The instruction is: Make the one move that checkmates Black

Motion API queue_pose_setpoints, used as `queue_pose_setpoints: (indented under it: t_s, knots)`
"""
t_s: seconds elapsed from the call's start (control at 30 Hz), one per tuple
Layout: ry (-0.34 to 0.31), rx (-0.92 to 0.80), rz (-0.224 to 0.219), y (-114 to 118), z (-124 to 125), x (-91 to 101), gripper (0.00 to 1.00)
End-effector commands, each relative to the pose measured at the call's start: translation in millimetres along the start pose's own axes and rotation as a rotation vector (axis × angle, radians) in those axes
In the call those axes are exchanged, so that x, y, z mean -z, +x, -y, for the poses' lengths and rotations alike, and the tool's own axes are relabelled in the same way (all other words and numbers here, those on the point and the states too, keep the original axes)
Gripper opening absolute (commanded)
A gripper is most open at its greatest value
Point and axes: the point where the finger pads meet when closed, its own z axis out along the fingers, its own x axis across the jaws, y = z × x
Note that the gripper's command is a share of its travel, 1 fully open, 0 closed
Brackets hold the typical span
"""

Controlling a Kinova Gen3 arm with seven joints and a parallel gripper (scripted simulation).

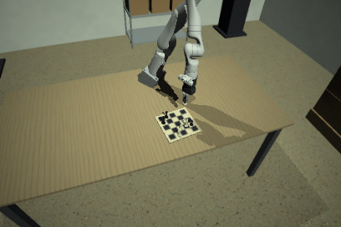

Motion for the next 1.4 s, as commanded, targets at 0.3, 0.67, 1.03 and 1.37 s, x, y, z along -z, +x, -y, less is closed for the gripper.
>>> queue_pose_setpoints:
  t_s: [0.3, 0.67, 1.03, 1.37]
  knots:
    - [0.006, -0.404, 0.000, -44, 150, -0.7, 0.00]
    - [0.009, -0.481, 0.005, -47, 186, 1.4, 0.00]
    - [0.009, -0.481, 0.005, -47, 186, 1.4, 0.00]
    - [0.009, -0.481, 0.004, -47, 186, -14.3, 0.00]
